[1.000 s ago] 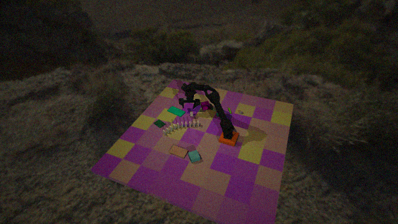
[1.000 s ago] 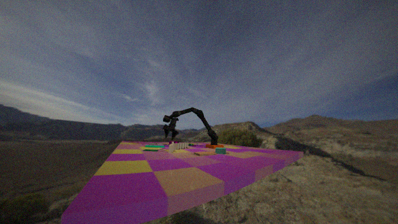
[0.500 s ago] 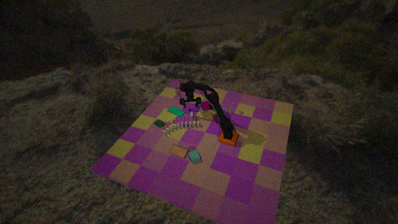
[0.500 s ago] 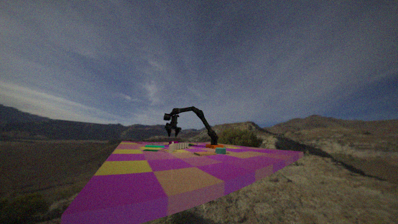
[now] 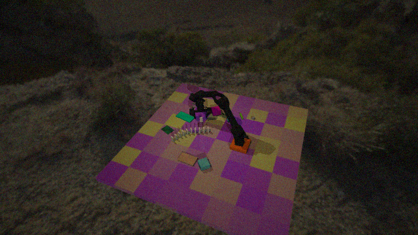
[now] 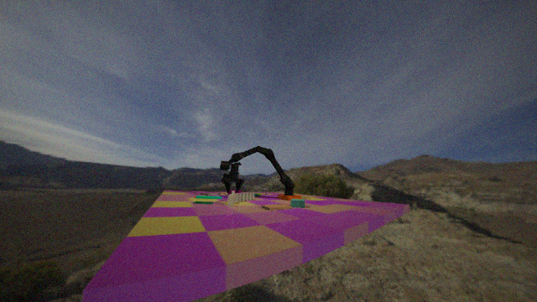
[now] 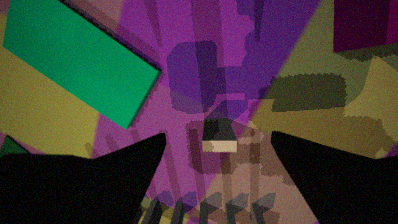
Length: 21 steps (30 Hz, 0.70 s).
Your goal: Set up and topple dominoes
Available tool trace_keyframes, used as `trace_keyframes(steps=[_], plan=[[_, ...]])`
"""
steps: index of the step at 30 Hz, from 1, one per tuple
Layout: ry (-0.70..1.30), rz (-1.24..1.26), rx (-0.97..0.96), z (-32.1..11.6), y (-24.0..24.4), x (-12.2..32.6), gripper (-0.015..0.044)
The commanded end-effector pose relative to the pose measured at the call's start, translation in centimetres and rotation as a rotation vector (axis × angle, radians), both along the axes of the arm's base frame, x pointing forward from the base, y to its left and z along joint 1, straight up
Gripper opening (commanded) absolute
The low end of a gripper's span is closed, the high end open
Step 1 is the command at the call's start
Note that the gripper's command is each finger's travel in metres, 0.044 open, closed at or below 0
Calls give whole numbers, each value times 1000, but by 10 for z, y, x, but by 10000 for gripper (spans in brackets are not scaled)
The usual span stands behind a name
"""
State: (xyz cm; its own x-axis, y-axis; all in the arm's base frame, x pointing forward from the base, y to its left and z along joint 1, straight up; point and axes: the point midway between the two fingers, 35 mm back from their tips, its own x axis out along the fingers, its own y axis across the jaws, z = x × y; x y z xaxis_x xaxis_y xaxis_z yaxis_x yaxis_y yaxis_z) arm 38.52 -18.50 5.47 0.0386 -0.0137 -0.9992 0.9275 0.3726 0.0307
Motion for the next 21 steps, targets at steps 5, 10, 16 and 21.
trace_keyframes(steps=[5,10,16,21], plan=[[4,-3,-2,-12,0,-1,440],[4,-3,-2,-12,0,-1,309],[4,-3,-2,-12,0,-1,151],[4,-3,-2,-12,0,-1,107]])
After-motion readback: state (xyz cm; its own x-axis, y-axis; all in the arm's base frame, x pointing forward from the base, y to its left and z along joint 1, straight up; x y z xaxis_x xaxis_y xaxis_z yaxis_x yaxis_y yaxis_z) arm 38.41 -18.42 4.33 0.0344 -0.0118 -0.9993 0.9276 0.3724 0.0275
